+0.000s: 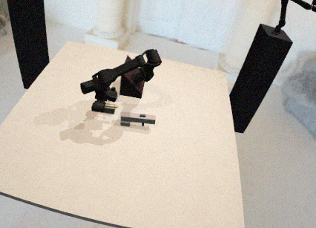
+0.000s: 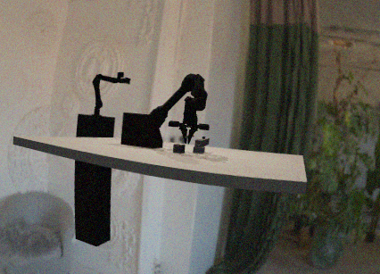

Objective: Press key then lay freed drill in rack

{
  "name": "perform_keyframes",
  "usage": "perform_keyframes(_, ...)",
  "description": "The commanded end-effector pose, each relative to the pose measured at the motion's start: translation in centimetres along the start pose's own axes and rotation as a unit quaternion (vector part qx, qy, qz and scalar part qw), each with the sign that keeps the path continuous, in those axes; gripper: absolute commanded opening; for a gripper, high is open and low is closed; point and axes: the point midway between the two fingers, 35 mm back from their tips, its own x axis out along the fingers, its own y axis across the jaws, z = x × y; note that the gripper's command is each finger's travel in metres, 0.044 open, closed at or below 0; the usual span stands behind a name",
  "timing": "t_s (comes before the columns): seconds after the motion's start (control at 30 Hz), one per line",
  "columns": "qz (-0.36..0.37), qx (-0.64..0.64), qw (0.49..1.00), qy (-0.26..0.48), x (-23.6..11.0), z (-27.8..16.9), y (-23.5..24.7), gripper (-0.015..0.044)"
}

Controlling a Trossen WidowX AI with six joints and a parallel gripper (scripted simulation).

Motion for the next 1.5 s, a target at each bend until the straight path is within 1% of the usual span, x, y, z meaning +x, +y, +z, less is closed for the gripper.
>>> perform_keyframes(0.0, -0.001, 0.0, 1.0, 0.002, -0.1, -0.2, 0.7, 0.0)
perform_keyframes(0.8, -0.001, 0.001, 1.0, 0.002, -0.6, -1.4, 4.8, 0.0)
perform_keyframes(1.2, -0.001, 0.001, 1.0, 0.002, 2.0, -1.4, 4.8, 0.0)
perform_keyframes(1.47, -0.001, 0.001, 1.0, 0.002, 2.5, -1.4, 4.8, 0.0)
